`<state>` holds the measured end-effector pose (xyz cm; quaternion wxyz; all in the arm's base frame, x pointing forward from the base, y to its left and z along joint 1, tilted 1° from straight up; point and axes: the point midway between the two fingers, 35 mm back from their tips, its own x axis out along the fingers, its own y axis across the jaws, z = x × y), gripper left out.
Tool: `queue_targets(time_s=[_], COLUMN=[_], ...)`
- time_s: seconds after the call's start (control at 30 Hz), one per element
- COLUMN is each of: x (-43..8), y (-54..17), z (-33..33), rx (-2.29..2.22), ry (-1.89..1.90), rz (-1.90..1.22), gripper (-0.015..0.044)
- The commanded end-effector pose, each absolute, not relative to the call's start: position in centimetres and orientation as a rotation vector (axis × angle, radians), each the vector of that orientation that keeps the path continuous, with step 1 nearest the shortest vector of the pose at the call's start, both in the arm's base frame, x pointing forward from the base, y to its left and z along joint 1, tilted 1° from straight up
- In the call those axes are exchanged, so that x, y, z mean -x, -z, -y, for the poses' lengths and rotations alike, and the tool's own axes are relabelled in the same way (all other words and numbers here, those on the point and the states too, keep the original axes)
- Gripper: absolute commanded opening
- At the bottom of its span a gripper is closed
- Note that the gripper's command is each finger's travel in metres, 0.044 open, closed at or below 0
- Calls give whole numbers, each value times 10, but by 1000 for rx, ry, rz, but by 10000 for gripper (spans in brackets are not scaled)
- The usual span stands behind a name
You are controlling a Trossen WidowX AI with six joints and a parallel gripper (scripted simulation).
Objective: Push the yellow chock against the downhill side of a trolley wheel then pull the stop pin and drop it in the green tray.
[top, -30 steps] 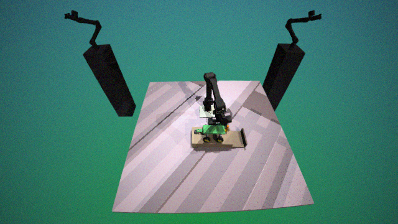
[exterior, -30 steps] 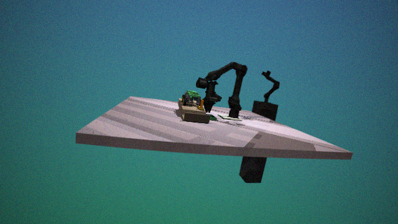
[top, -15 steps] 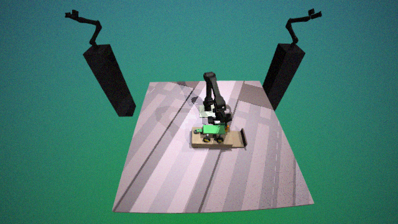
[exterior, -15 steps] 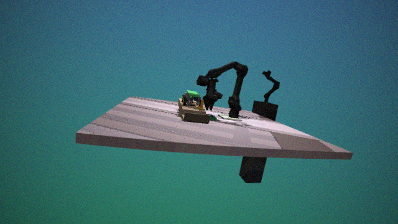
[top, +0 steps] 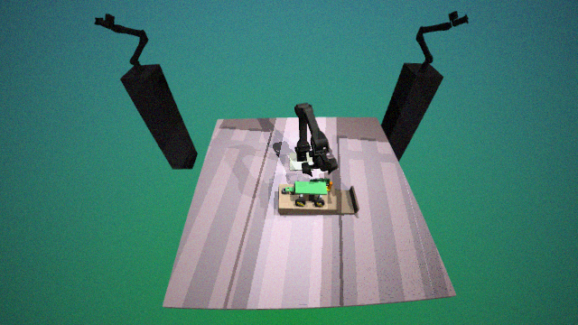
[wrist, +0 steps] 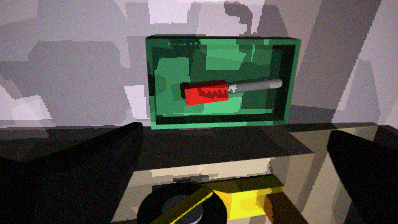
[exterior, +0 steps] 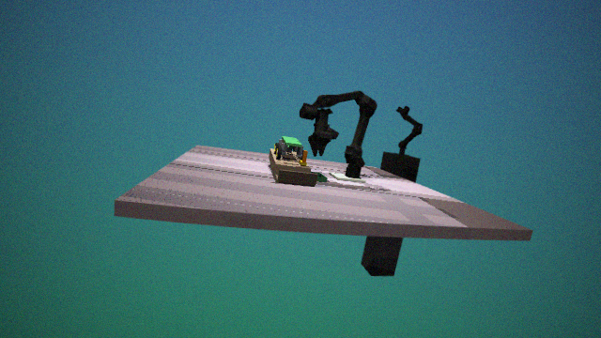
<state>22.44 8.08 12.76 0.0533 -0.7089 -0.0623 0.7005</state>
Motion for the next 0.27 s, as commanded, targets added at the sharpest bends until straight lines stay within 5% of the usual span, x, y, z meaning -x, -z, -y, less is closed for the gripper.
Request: queue_targets(time_s=[0.0, 0.23], x=[-224, -224], y=[-141, -137], z=[-82, -81], rx=[2160, 2160], ry=[-2121, -2123], rz=[199, 192], gripper=[440, 440])
